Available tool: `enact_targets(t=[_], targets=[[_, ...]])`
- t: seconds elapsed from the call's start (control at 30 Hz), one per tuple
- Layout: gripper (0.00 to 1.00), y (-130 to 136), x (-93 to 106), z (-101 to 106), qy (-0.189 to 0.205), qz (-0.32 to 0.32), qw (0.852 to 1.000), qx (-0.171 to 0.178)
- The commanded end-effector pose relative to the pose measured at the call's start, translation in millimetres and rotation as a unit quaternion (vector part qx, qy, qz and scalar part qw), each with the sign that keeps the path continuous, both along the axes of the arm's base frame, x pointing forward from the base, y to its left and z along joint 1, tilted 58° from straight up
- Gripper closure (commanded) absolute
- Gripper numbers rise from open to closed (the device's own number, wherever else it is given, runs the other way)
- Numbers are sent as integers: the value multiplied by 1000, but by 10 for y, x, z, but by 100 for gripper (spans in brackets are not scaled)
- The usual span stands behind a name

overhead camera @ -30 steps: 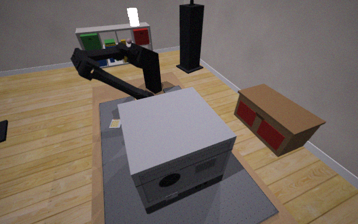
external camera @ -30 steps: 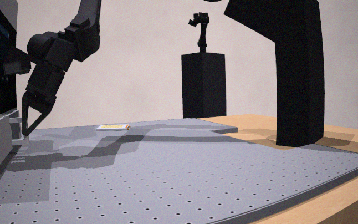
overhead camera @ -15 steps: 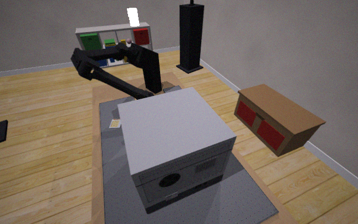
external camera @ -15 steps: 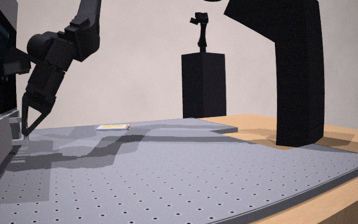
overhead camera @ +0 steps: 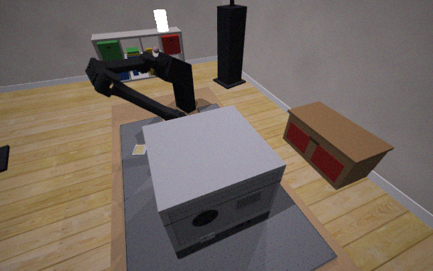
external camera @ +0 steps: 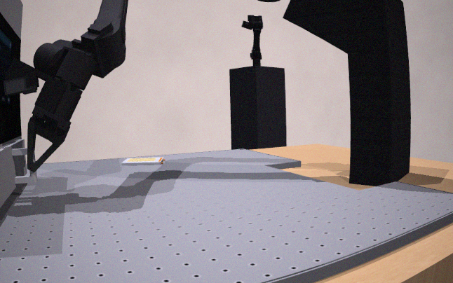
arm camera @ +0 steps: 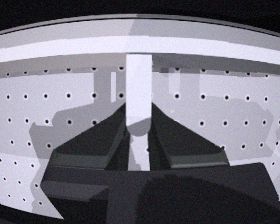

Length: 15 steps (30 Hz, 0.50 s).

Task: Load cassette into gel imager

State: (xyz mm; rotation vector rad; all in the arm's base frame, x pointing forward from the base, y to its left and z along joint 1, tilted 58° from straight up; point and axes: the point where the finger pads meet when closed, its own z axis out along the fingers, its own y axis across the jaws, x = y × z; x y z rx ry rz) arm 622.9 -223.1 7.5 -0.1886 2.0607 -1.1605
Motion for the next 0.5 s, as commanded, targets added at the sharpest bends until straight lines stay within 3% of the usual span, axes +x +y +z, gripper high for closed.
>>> enact_targets(t=[0.0,0.47], targets=[[92,-149,-321,-390,49,-27,998,12],[92,-156,-354,-425,51,-26,998,11]])
